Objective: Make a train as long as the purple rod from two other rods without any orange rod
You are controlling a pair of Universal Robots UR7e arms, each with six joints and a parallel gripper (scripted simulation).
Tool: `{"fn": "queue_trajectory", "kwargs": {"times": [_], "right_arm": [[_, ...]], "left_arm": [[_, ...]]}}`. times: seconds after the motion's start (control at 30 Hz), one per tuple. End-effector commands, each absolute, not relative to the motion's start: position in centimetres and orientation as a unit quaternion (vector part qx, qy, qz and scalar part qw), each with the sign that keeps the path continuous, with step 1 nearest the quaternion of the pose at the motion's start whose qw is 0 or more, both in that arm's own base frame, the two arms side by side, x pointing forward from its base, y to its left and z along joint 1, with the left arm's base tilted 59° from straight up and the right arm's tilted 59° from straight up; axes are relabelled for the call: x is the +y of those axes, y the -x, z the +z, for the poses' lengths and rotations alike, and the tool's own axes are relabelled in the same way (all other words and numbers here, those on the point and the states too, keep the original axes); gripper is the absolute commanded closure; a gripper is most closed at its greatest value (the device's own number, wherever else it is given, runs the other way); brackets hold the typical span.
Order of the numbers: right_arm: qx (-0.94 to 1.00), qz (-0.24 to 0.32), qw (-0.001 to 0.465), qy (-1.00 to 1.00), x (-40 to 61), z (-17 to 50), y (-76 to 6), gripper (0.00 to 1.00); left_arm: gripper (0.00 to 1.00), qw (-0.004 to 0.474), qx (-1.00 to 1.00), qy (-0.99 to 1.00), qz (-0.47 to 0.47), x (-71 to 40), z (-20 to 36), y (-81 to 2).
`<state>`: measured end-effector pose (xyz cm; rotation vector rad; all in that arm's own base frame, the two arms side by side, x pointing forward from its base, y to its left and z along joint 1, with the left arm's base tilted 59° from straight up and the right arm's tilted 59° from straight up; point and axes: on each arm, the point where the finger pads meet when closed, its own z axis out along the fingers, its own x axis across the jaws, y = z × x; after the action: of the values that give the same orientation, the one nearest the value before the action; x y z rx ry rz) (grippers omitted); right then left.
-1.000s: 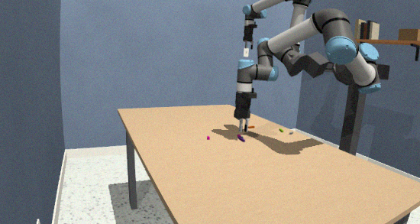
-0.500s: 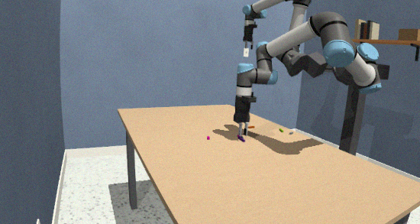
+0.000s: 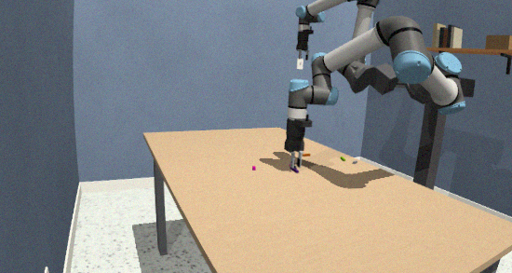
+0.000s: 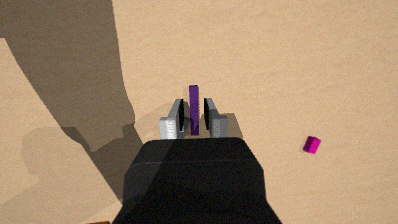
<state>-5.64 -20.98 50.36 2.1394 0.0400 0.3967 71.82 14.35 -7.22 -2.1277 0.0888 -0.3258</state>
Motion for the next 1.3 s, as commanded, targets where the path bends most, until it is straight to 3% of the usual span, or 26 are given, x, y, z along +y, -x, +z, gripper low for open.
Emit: {"fn": "queue_trajectory", "kwargs": {"times": [0.0,1.27], "right_arm": [[0.016,0.162,0.465,-0.870,-21.0,50.4,5.7,0.00],[0.016,0.162,0.465,-0.870,-21.0,50.4,5.7,0.00]], "left_arm": [[0.46,0.474,0.037,0.870,-0.134,14.3,-7.2,-71.9],[0.46,0.474,0.037,0.870,-0.134,15.4,-7.9,-72.2]]}}
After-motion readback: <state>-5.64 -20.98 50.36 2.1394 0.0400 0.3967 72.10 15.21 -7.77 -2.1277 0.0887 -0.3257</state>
